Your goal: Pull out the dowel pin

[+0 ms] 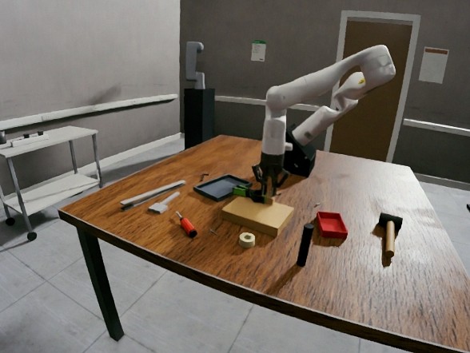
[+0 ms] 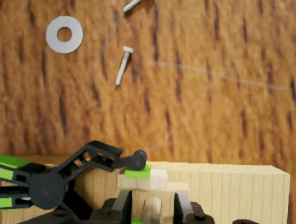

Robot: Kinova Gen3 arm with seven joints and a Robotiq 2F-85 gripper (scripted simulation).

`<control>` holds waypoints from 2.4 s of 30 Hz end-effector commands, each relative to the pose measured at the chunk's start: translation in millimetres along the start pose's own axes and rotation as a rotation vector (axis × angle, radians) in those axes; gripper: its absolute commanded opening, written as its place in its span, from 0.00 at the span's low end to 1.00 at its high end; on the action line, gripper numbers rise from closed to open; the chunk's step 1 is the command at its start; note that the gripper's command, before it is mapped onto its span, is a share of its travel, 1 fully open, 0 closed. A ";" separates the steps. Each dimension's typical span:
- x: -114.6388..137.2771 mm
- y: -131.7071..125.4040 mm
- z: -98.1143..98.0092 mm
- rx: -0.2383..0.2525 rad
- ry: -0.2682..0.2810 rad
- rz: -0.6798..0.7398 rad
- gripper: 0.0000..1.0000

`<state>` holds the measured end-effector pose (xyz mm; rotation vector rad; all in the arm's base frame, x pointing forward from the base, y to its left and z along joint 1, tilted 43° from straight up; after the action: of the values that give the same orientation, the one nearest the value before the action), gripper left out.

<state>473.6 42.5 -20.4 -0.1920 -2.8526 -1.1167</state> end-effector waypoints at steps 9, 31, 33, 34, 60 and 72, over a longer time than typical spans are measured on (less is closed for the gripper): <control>-0.5 -0.2 -1.0 0.000 -0.002 0.000 0.34; -0.5 -0.2 -1.1 0.000 -0.002 0.000 0.22; -0.5 -0.2 -1.1 0.000 -0.002 0.000 0.22; -0.5 -0.2 -1.2 0.000 -0.002 0.000 0.22; -0.5 -0.2 -1.6 0.000 -0.002 0.000 0.10; -0.5 -0.2 -1.6 0.000 -0.002 0.000 0.10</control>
<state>473.6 42.2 -20.1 -0.1919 -2.8525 -1.1166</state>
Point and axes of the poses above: the point where the finger pads meet when closed, its own z axis out along the fingers, its own y axis across the jaws, x = y × z, the point moved 5 cm from there along -z, back along the fingers, and after that the axes turned 4 degrees about z, right-handed, at the moved point
